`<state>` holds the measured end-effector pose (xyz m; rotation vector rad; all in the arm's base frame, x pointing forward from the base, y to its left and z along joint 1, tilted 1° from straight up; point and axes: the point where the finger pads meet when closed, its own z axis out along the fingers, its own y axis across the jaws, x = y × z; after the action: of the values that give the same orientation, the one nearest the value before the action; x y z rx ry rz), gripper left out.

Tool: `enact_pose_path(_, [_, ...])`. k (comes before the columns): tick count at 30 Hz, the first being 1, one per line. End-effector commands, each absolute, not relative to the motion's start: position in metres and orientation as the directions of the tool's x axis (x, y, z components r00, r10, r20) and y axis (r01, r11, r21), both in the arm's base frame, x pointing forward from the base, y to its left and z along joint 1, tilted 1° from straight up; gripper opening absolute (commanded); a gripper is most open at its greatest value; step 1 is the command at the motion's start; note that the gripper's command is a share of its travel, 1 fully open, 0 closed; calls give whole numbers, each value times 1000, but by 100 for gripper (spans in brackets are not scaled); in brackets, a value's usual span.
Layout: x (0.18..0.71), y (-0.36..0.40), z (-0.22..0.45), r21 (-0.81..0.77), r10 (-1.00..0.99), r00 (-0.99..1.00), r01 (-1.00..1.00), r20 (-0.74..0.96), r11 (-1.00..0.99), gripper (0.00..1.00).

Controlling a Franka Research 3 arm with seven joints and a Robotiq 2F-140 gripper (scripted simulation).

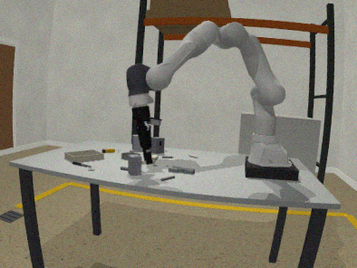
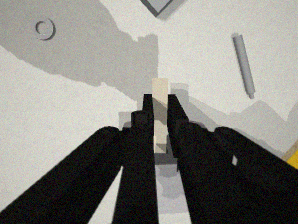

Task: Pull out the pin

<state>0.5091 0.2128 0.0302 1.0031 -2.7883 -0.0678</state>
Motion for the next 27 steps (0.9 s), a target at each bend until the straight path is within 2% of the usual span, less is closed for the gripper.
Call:
enact_pose_path(1, [507,211,29,102,-631,-760,-623,158,776,10])
enact_pose_path(27, [507,210,31,107,-636,-757,-627,152,772,10])
